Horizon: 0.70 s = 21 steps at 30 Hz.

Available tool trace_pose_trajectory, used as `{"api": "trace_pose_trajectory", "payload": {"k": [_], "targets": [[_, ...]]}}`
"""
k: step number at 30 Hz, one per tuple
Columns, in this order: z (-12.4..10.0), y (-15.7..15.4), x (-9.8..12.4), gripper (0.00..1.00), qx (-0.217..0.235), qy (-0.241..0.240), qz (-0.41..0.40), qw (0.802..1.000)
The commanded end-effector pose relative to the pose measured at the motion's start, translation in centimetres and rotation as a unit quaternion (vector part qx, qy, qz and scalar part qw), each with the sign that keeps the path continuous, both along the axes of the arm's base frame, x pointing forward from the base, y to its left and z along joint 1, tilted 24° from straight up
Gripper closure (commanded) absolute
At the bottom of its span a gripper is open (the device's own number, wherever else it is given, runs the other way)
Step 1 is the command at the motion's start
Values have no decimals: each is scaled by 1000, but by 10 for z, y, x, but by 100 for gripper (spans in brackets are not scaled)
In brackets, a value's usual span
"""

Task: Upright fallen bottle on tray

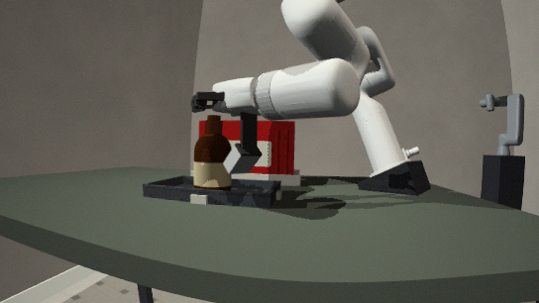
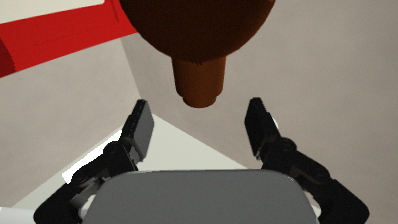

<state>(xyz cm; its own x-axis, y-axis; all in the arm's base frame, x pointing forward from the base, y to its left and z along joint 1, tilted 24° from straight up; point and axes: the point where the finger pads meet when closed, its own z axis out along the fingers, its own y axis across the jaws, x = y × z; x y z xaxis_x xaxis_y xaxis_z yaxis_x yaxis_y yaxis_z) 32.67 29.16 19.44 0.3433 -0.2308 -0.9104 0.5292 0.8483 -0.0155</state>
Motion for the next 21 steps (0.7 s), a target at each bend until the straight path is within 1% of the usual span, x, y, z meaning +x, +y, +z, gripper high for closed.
{"api": "trace_pose_trajectory", "payload": {"k": [1, 4, 18, 21], "targets": [[9, 3, -3, 0, 2, -1, 1, 1000], [11, 3, -4, 0, 2, -1, 1, 1000], [40, 11, -15, 0, 2, -1, 1, 1000], [42, 11, -15, 0, 2, -1, 1, 1000]]}}
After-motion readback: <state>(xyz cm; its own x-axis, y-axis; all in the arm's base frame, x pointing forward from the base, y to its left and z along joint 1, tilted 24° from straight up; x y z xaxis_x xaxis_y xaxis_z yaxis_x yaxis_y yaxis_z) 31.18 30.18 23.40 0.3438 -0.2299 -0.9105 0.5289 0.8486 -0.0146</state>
